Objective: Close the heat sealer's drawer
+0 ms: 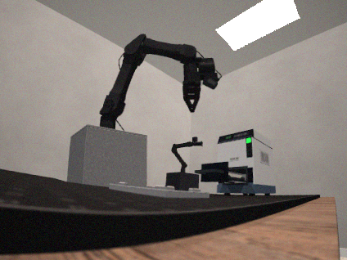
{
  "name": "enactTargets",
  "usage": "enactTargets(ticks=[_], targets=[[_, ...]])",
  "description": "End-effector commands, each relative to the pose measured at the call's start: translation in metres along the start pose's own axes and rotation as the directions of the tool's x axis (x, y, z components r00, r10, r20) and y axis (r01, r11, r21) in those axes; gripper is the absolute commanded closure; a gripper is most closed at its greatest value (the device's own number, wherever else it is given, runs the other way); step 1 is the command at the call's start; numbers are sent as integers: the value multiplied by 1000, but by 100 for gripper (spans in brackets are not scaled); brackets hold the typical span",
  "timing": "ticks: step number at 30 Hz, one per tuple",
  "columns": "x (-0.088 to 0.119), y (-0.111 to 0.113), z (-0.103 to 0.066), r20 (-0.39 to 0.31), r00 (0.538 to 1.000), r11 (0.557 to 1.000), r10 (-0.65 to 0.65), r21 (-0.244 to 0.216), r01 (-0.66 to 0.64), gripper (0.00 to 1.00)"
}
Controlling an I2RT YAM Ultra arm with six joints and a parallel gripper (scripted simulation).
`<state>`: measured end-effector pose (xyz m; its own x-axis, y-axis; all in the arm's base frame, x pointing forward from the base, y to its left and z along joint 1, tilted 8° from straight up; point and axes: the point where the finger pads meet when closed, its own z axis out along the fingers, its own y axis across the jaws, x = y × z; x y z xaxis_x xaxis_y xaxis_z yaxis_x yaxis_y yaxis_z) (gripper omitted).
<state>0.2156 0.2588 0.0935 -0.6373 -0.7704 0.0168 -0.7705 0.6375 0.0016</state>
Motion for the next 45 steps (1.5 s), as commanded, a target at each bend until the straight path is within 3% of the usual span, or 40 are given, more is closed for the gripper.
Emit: enactTargets(ticks=[1, 35, 37, 45], targets=[[-12, -1, -19, 80, 997, 1000, 15, 5, -15, 55], [-12, -1, -19, 80, 997, 1000, 13, 5, -14, 55], [-2, 2, 11, 0, 998, 997, 69, 21, -69, 55], [-7, 1, 35, -3, 976, 975, 217, 48, -217, 55]])
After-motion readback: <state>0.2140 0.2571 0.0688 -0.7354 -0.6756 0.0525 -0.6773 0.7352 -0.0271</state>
